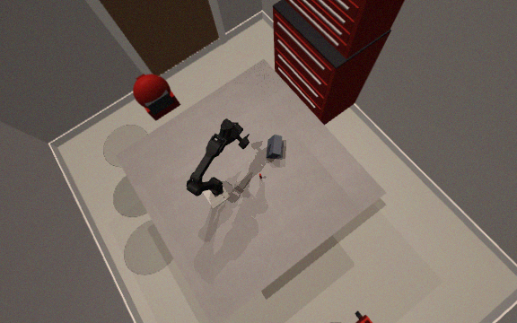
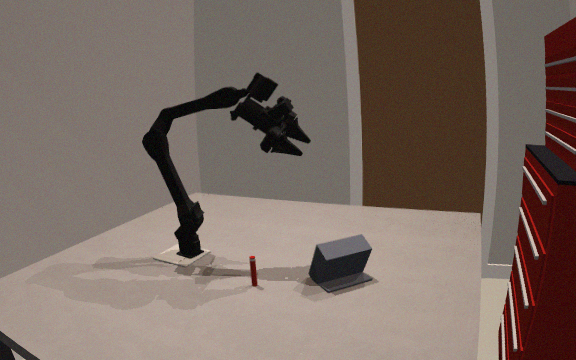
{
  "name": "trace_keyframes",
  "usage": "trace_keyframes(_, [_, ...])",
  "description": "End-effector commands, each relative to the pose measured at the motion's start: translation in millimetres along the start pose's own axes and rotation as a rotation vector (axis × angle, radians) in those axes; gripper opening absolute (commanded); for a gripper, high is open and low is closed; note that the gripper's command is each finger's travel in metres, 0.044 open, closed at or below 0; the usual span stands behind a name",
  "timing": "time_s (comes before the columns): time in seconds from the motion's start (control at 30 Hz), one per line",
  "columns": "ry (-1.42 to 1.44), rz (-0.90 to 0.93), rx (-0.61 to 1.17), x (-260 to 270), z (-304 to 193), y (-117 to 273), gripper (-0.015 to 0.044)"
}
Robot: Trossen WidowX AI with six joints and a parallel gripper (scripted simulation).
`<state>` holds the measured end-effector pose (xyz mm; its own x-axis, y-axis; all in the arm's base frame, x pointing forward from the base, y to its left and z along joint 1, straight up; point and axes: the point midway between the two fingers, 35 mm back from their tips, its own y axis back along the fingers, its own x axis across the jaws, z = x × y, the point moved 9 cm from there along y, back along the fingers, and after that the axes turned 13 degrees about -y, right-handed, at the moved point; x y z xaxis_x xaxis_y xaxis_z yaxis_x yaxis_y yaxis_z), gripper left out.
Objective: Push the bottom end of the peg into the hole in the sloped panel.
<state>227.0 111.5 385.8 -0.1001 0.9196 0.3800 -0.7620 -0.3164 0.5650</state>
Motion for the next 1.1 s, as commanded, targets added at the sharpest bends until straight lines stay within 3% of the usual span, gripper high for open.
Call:
trace_keyframes(0.0, [-0.028,-0.069,0.031,-13.1,1.0,-12.6,0.0440])
trace_keyframes(1.07, [-0.342,-0.501,0.359,-139.1,-3.9,-73.3,0.0440])
